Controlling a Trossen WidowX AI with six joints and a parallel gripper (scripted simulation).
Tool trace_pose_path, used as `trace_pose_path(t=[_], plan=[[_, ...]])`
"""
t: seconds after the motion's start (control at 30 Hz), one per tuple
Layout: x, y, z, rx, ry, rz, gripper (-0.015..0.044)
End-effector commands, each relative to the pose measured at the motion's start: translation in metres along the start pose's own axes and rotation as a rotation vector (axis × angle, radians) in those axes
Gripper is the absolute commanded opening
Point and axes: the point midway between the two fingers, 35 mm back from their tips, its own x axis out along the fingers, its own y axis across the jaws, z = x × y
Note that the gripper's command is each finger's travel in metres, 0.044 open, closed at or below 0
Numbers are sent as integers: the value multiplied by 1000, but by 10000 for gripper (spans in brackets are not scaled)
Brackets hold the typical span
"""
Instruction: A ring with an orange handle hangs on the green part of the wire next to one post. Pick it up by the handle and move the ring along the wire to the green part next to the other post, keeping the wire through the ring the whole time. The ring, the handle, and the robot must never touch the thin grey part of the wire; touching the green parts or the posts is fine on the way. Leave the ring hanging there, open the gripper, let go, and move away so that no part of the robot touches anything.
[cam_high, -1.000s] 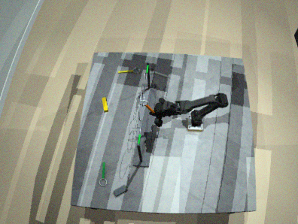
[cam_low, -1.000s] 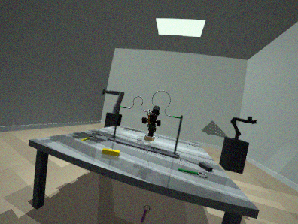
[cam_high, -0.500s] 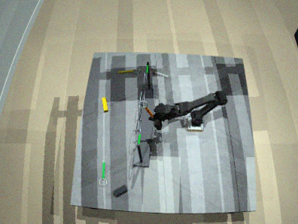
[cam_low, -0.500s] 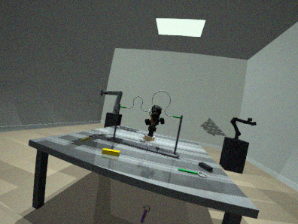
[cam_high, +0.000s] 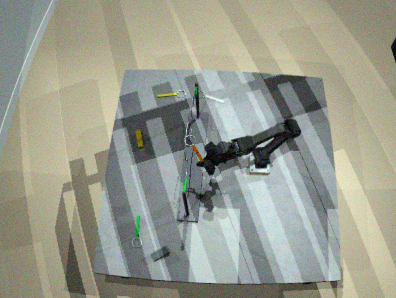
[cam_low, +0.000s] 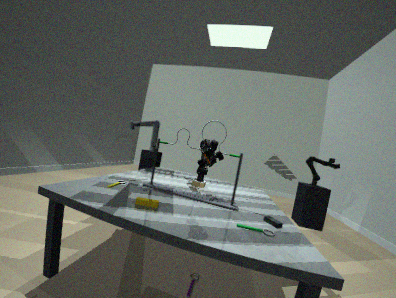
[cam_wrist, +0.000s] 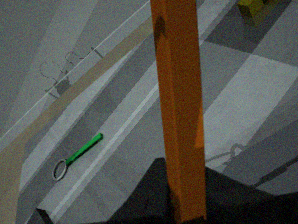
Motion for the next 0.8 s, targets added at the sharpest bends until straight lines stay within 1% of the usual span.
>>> trace_pose_path(t=[0.0, 0.77], plan=[[-3, 17, 4, 77, 3, 54, -150], [-17, 65, 16, 377, 40, 225, -150]])
